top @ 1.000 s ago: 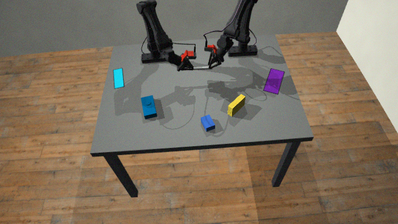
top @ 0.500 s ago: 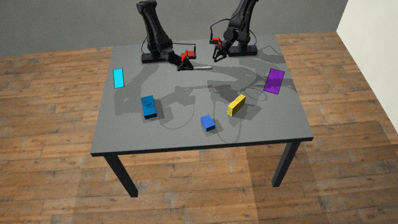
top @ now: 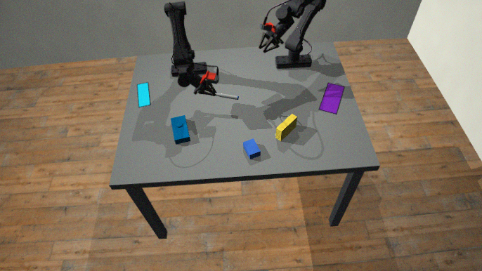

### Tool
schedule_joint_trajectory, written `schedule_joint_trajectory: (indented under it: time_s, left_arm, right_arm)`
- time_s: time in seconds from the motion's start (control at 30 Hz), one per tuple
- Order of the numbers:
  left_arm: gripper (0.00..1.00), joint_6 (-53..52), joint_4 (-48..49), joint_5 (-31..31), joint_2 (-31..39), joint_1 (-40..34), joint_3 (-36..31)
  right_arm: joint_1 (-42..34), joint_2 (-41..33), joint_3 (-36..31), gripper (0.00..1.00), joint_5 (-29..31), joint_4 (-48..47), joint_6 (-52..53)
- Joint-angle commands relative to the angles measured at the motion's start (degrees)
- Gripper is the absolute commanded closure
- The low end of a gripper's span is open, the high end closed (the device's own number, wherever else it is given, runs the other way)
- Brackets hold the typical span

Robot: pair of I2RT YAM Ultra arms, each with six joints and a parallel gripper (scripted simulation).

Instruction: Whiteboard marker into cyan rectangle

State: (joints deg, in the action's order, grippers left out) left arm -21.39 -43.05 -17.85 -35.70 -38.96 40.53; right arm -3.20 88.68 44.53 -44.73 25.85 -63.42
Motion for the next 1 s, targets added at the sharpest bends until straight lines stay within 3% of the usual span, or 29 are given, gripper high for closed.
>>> schedule_joint_trajectory:
  time_s: [0.0, 0.13, 0.2, 0.6, 0.7, 0.77, 0.97]
  left_arm:
    - [0.55, 11.5, -5.4, 2.5, 7.9, -1.9, -1.2]
    - [0.55, 17.5, -7.9, 3.7, 15.7, -3.4, -1.5]
    - [0.55, 17.5, -7.9, 3.7, 15.7, -3.4, -1.5]
    - [0.55, 27.5, -12.1, 5.2, 29.8, -0.2, -2.1]
    - [0.55, 28.1, -11.4, 5.6, 30.5, 1.2, -2.0]
    - [0.55, 28.1, -11.4, 5.6, 30.5, 1.2, -2.0]
    - [0.55, 29.3, -3.6, 5.4, 24.2, 2.7, 1.7]
  right_arm:
    - [8.1, 1.4, 2.7, 0.94, -2.0, 4.4, -6.2]
    - [19.9, 3.1, 4.4, 0.94, -2.8, 7.5, -10.9]
    - [19.9, 3.1, 4.4, 0.94, -2.8, 7.5, -10.9]
    - [56.1, 9.1, 9.2, 0.94, -4.6, 18.1, -28.4]
    - [64.9, 11.0, 9.8, 0.94, -4.7, 20.6, -33.2]
    - [64.9, 11.0, 9.8, 0.94, -4.7, 20.6, -33.2]
    - [83.2, 15.5, 11.2, 0.94, -4.9, 26.2, -43.5]
